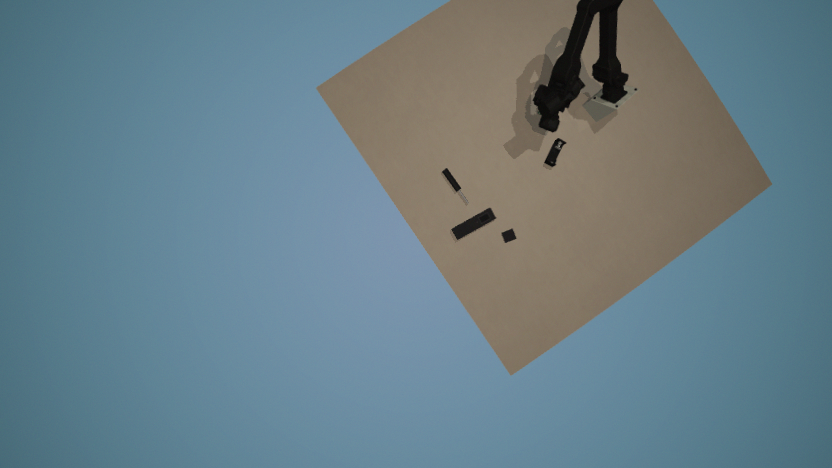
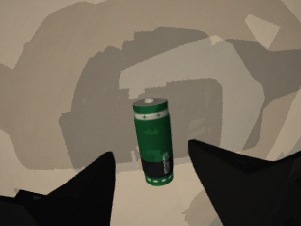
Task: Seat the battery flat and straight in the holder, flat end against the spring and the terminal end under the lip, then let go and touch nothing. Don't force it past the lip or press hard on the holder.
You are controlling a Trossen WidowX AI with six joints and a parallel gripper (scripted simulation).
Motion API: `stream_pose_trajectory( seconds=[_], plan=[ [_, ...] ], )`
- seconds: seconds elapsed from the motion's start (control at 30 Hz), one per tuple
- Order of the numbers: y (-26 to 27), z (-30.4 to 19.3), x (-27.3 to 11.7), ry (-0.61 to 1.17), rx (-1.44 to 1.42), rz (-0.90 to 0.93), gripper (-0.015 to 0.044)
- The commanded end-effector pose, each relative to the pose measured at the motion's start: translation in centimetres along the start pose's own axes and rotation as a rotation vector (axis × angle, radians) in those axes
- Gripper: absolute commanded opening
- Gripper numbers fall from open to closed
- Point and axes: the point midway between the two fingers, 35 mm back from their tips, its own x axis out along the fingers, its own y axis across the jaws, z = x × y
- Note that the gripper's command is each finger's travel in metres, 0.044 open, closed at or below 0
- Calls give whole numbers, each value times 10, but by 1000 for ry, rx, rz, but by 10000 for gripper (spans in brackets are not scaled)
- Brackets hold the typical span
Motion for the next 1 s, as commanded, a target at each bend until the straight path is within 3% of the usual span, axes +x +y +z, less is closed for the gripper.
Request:
stream_pose_trajectory(
  seconds=[0.0, 0.4, 0.53, 0.8, 0.97],
  plan=[
    [-2, -2, 9, 3, -15, -12, 244],
    [-4, -2, 25, -1, -13, -15, 244],
    [-4, -2, 25, -1, -13, -15, 139],
    [-4, -2, 25, -1, -13, -15, 86],
    [-4, -2, 25, -1, -13, -15, 82]
  ],
)
